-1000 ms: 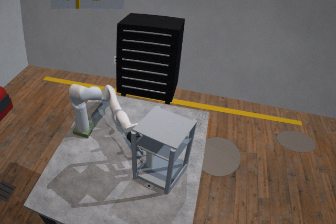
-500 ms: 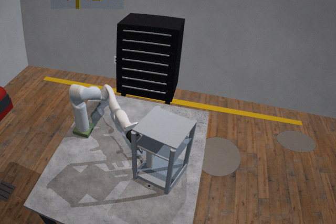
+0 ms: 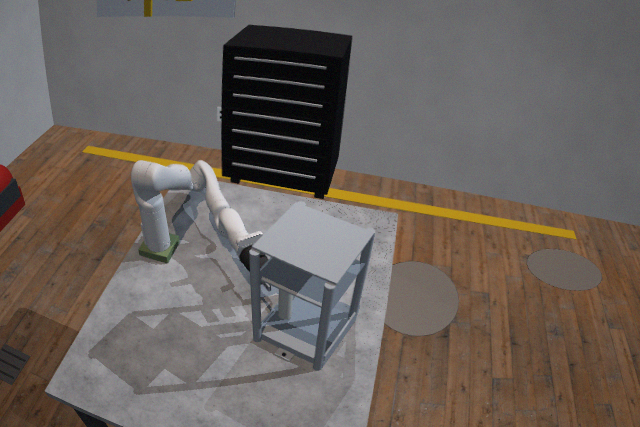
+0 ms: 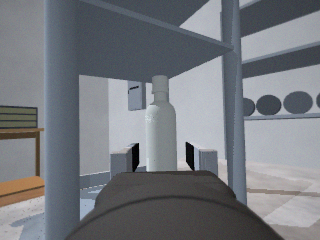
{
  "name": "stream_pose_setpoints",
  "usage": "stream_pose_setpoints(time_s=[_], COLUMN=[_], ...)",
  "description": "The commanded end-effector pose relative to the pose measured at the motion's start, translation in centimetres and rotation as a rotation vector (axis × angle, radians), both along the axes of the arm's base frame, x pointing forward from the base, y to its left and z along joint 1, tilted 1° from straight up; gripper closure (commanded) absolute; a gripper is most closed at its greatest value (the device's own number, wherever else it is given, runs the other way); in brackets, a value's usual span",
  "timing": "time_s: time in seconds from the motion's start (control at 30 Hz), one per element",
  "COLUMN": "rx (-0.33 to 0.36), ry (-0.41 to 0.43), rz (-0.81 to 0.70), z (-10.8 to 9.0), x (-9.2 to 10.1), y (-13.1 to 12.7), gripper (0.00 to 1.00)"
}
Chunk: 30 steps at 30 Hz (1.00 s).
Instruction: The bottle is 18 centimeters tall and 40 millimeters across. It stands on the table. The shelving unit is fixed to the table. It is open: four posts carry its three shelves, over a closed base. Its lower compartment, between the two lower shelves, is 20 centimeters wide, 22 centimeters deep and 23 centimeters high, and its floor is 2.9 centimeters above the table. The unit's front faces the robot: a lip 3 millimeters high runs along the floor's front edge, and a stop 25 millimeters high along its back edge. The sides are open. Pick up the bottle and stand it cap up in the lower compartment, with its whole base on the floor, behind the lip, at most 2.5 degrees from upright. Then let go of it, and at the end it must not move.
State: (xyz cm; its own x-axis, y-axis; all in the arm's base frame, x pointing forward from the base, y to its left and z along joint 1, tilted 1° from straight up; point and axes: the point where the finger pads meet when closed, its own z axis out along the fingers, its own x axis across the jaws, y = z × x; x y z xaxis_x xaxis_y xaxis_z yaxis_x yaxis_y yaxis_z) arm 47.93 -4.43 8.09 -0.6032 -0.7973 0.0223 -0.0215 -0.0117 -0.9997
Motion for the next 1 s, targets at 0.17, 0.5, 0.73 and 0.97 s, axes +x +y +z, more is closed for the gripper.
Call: stream_pose_setpoints(time_s=[0.17, 0.5, 0.73, 0.97], rx=[0.000, 0.000, 0.000, 0.000], ry=[-0.001, -0.001, -0.001, -0.001], rz=[0.002, 0.002, 0.002, 0.002], z=[0.06, 0.06, 0.07, 0.07], x=[-0.08, -0.09, -0.22, -0.89], y=[0.14, 0.16, 0.25, 0.76], gripper=[0.00, 0.00, 0.00, 0.00])
